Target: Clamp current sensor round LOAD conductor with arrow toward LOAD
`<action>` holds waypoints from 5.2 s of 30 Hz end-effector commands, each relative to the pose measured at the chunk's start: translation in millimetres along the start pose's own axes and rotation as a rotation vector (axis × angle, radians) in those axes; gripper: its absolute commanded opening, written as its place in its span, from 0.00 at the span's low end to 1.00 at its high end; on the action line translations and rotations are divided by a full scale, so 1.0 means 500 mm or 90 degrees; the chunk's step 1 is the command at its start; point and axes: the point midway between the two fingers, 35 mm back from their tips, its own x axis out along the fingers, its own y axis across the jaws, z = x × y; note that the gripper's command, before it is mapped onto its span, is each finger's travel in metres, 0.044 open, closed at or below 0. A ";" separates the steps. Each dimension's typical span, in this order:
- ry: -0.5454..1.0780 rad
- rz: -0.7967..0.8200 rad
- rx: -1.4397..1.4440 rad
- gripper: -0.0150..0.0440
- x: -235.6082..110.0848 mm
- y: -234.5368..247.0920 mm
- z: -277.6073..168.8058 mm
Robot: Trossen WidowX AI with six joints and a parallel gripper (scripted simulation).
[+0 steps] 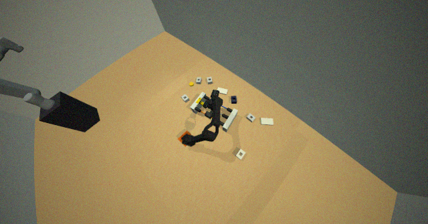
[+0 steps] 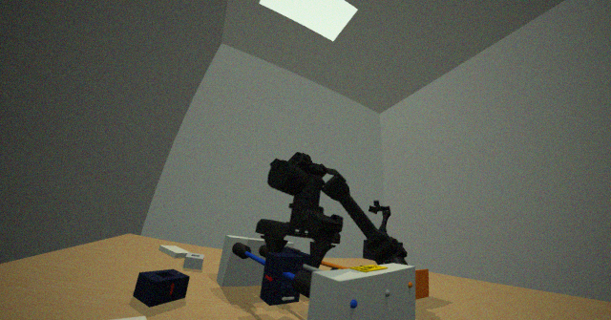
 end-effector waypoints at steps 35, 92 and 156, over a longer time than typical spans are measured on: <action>0.003 0.097 -0.001 1.00 0.019 0.025 -0.004; 0.003 0.097 -0.001 1.00 0.019 0.025 -0.004; 0.003 0.097 -0.001 1.00 0.019 0.025 -0.004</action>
